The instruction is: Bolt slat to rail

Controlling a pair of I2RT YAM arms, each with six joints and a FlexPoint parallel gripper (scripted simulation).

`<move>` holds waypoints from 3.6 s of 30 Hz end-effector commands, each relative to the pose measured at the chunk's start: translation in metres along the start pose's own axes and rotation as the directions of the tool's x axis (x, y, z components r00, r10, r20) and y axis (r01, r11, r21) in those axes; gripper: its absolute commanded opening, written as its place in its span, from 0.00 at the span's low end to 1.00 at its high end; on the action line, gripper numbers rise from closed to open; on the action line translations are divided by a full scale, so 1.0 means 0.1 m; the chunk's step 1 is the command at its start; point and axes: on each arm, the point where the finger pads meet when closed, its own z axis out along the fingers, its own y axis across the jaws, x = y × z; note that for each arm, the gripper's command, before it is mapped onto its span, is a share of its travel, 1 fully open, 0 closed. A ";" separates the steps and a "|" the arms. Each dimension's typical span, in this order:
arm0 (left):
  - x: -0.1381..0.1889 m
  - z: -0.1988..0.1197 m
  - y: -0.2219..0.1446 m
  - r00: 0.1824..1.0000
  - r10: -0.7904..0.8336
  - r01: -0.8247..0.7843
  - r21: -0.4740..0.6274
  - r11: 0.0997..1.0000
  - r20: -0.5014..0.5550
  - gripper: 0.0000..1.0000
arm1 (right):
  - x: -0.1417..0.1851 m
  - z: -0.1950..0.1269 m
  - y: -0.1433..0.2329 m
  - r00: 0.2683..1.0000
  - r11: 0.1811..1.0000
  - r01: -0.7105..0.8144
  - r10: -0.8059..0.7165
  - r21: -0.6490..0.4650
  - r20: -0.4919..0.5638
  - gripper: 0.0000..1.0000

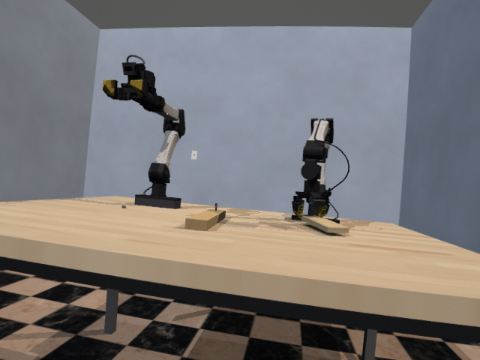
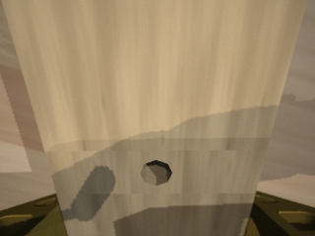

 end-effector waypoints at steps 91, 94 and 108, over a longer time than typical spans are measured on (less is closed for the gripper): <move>-0.25 -1.00 -0.52 0.997 0.038 -0.040 0.039 0.998 0.061 0.67 | -0.07 0.01 0.00 1.000 1.000 0.007 -0.006 -0.005 0.022 1.00; -0.29 -1.05 -0.65 0.997 0.050 -0.052 0.039 0.998 0.061 0.67 | -0.07 0.01 0.00 1.000 1.000 0.007 -0.006 -0.005 0.022 1.00; -0.35 -1.17 -1.24 0.994 0.095 -0.097 0.039 0.994 0.062 0.67 | -0.07 0.01 0.00 1.000 1.000 0.007 -0.006 -0.005 0.022 1.00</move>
